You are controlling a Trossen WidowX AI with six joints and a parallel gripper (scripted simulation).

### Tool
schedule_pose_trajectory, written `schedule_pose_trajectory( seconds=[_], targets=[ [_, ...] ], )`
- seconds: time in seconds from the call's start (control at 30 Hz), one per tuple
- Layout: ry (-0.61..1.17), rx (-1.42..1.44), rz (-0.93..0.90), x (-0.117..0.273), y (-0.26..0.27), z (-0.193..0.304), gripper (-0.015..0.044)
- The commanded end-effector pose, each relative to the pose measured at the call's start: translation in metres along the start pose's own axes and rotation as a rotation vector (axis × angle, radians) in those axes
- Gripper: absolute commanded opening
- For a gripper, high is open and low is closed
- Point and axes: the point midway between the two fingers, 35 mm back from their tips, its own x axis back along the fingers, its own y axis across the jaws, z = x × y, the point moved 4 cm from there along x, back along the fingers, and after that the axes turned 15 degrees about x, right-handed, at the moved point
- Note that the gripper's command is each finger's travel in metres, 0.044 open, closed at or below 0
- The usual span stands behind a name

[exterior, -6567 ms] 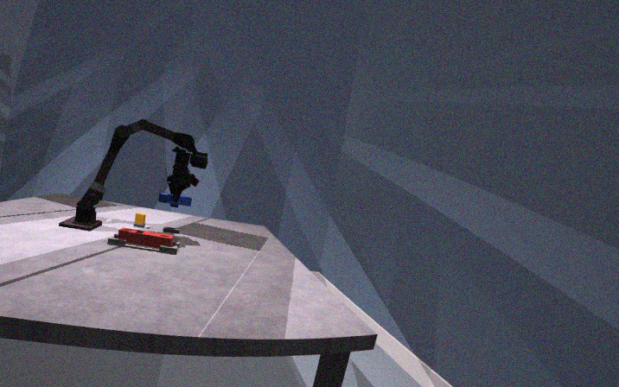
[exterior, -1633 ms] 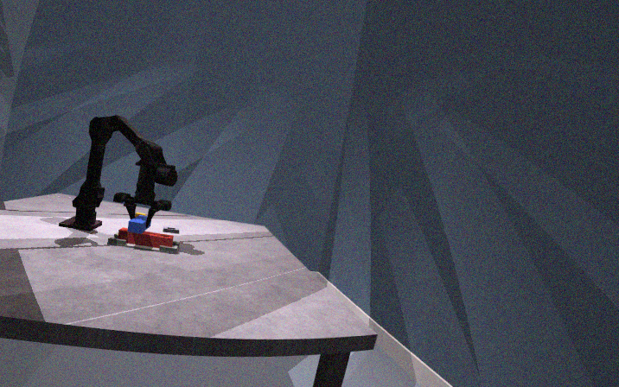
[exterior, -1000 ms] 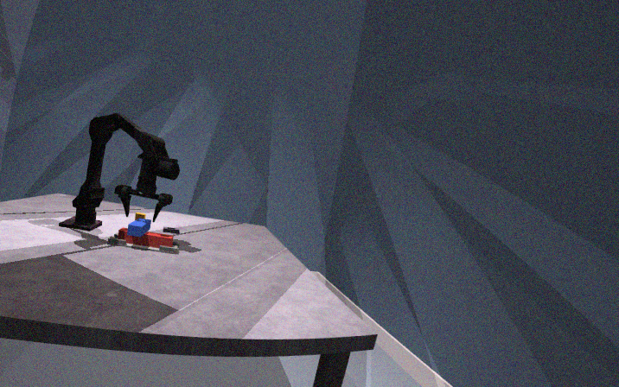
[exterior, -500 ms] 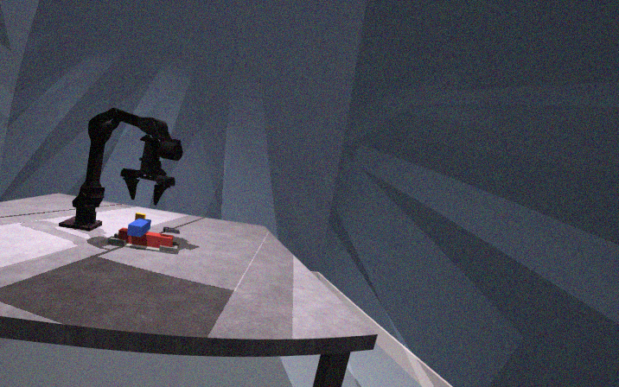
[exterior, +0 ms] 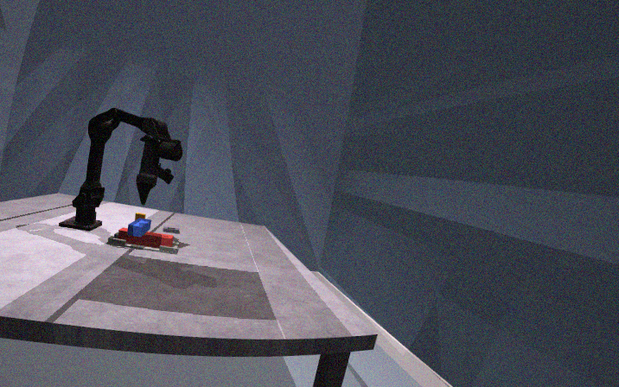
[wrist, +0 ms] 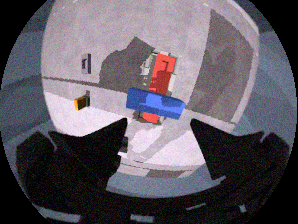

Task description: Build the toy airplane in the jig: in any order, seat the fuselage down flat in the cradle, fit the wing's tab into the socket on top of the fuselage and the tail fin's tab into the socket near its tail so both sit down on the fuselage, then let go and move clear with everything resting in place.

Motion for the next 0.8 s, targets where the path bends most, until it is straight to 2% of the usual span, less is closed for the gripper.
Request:
schedule_pose_trajectory(
  seconds=[0.0, 0.3, 0.53, 0.77],
  targets=[
    [-0.002, -0.315, 0.002, -0.001, -0.001, -0.001, 0.044],
    [-0.003, -0.315, 0.001, -0.001, 0.006, -0.007, 0.044],
    [-0.009, -0.316, -0.013, 0.0, 0.082, -0.057, 0.044],
    [-0.008, -0.315, -0.022, 0.001, 0.169, -0.078, 0.044]
  ],
)
